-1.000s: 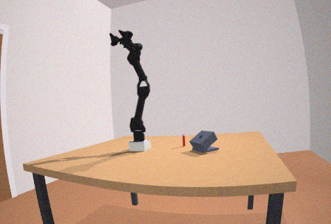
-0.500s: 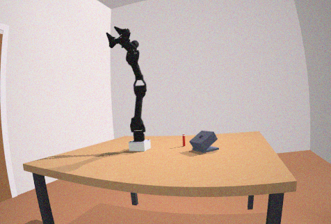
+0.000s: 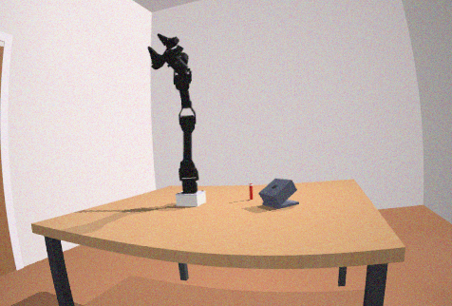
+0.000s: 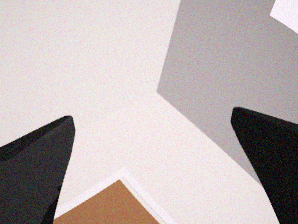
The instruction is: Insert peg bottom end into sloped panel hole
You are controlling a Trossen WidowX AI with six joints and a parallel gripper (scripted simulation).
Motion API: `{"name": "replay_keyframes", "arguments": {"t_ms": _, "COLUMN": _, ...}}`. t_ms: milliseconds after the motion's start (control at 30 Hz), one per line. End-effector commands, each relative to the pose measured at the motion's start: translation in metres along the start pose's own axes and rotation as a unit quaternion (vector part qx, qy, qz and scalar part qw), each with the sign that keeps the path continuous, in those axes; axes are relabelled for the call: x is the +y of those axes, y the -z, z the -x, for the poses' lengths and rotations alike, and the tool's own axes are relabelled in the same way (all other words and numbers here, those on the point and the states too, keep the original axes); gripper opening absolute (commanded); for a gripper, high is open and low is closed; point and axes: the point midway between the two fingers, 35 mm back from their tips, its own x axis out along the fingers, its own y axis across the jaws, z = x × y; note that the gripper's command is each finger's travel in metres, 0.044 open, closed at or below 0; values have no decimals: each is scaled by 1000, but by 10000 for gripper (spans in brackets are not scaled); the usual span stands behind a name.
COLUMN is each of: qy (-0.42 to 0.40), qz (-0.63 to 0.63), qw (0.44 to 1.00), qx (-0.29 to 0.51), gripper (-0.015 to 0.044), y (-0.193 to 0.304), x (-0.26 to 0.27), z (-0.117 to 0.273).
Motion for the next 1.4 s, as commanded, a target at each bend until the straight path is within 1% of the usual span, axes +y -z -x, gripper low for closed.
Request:
{"name": "replay_keyframes", "arguments": {"t_ms": 0, "qy": -22, "qz": 10, "qw": 999, "qx": -36, "gripper": 440, "y": -23, "x": 16, "z": 3}}
{"name": "replay_keyframes", "arguments": {"t_ms": 400, "qy": -70, "qz": 1, "qw": 989, "qx": -134, "gripper": 440, "y": -80, "x": 47, "z": 26}}
{"name": "replay_keyframes", "arguments": {"t_ms": 667, "qy": -108, "qz": 30, "qw": 970, "qx": -217, "gripper": 440, "y": -128, "x": 74, "z": 52}}
{"name": "replay_keyframes", "arguments": {"t_ms": 1000, "qy": -145, "qz": 54, "qw": 934, "qx": -323, "gripper": 440, "y": -184, "x": 99, "z": 96}}
{"name": "replay_keyframes", "arguments": {"t_ms": 1367, "qy": -171, "qz": 85, "qw": 879, "qx": -437, "gripper": 440, "y": -234, "x": 120, "z": 160}}
